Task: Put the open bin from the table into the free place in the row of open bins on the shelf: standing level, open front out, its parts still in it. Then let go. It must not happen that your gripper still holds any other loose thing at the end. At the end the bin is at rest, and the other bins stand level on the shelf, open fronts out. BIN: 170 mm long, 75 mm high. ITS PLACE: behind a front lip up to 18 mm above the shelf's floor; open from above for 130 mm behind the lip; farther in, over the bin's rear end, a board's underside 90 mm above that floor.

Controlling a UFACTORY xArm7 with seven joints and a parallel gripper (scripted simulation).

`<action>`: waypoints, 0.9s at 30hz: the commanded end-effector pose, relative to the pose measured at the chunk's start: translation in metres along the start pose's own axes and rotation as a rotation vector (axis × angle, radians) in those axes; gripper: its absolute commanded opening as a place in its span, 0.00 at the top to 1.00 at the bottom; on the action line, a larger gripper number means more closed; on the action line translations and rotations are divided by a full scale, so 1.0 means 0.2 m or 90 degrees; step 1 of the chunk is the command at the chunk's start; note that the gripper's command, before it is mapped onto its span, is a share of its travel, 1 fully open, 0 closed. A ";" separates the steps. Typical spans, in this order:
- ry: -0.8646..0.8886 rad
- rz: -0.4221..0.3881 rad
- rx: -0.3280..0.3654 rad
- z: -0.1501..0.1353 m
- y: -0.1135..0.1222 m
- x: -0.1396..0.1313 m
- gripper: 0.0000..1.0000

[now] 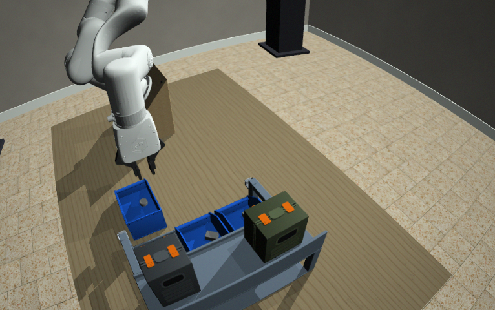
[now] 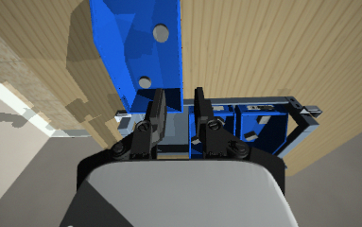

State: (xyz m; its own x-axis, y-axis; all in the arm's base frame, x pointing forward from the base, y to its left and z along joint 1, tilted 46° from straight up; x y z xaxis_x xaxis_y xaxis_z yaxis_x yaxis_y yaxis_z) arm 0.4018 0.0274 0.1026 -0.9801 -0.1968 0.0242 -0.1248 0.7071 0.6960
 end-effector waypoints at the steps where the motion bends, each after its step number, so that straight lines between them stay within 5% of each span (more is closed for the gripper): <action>1: 0.000 -0.002 -0.001 0.00 0.01 -0.01 0.67; 6: -0.165 -0.002 -0.001 -0.11 -0.01 -0.17 0.67; 18: -0.165 -0.002 -0.001 -0.11 -0.01 -0.17 0.67; 23: -0.330 -0.003 -0.001 -0.26 -0.04 -0.40 0.67; 27: -0.330 -0.003 -0.001 -0.26 -0.04 -0.40 0.67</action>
State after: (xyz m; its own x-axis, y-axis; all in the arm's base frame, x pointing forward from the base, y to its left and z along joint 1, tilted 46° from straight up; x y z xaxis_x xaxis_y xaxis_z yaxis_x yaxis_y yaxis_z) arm 0.4775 0.0013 0.1314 -0.9402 0.1289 -0.3153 -0.1369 0.7047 0.6962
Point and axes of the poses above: the point where the finger pads meet when closed, its own y axis back along the fingers, its own z axis across the jaws, x = y × z, the point moved 3 cm from there along y, back along the fingers, and after that the axes turned 2 degrees about y, right-handed, at the moved point
